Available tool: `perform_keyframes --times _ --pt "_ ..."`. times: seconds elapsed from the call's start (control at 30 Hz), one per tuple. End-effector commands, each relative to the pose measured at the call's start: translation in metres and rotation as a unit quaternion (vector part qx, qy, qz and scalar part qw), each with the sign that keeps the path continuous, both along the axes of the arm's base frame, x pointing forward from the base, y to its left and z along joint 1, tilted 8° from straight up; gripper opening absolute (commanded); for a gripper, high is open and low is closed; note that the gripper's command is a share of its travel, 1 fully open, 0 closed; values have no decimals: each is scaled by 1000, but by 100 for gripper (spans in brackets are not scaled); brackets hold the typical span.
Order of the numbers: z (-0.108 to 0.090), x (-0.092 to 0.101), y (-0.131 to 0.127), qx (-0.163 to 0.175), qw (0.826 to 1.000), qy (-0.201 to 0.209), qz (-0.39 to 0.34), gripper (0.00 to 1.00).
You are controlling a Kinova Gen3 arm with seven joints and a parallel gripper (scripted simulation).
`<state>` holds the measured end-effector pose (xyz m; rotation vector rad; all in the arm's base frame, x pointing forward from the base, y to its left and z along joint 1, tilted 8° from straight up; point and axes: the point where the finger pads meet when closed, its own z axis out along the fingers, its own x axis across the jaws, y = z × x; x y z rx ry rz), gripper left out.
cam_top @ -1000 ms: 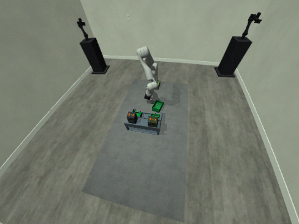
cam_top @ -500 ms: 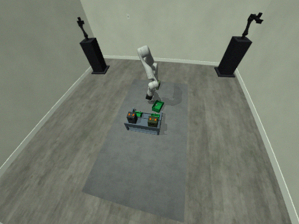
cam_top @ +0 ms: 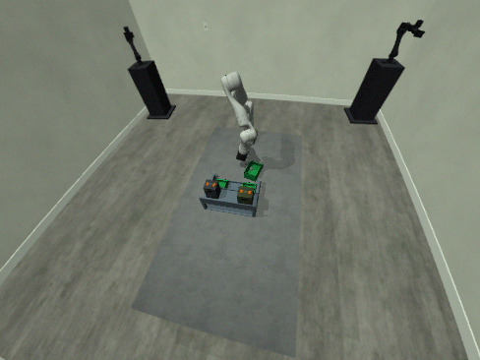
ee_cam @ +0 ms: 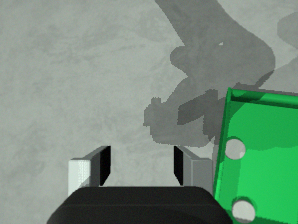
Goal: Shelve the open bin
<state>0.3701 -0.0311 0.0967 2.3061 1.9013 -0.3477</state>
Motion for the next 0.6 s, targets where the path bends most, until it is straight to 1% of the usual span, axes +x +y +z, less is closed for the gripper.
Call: perform_keyframes --times 0.0,0.03,0.07,0.17,0.2,0.3,0.33,0.47,0.5,0.57 --pt "2 2 3 1 1000 -4 1 100" --pt "2 2 3 1 1000 -4 1 100" --pt "3 4 9 5 1000 -10 -1 100" --pt "3 4 9 5 1000 -10 -1 100" --pt "4 6 14 9 1000 -15 -4 100" --pt "4 6 14 9 1000 -15 -4 100" --pt "5 8 20 12 1000 -21 -7 100" --pt "5 8 20 12 1000 -21 -7 100" --pt "6 10 26 16 999 -26 -10 100" --pt "6 10 26 16 999 -26 -10 100"
